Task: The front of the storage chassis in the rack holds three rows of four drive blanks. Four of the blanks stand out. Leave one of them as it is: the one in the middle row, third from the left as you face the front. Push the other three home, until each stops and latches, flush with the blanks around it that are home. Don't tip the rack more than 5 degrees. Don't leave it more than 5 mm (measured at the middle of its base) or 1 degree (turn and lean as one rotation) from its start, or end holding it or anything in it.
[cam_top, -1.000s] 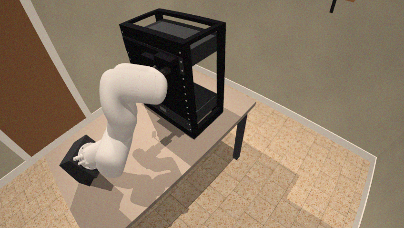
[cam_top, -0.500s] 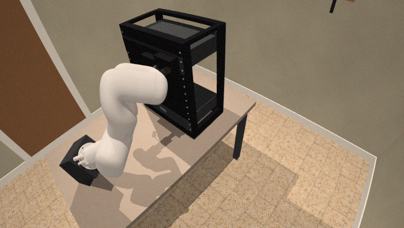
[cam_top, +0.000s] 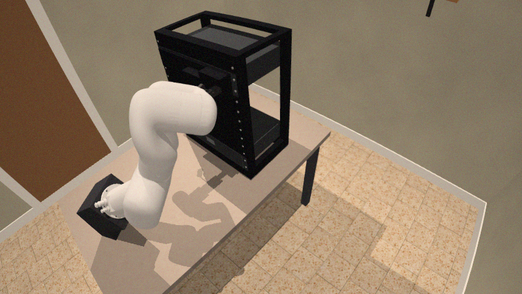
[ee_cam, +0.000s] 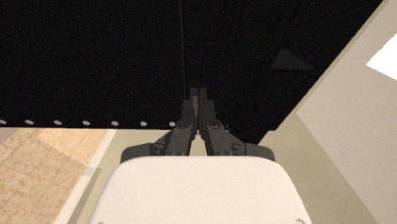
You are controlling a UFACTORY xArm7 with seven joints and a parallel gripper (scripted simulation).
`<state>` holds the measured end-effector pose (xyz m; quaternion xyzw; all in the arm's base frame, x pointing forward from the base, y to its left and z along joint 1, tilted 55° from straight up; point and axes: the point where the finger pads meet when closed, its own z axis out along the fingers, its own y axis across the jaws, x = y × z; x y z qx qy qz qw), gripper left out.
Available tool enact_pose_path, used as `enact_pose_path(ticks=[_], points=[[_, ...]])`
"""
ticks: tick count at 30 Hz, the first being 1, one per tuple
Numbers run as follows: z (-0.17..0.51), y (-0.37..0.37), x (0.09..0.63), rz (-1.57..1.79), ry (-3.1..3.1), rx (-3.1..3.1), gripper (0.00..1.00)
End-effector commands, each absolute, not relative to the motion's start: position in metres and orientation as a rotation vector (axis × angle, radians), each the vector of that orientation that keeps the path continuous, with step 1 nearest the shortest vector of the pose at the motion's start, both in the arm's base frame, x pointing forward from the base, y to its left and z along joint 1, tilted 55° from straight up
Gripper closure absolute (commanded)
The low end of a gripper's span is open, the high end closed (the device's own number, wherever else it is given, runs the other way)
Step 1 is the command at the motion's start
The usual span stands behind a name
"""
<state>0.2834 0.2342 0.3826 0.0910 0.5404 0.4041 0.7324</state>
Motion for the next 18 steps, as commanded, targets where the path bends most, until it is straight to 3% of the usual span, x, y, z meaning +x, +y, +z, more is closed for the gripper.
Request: enact_pose_path(ticks=[1,18], points=[[0.3837,0.2357,0.2844,0.892,1.188,0.199,1.0],[0.3848,0.2364,0.2864,0.892,1.188,0.199,1.0]])
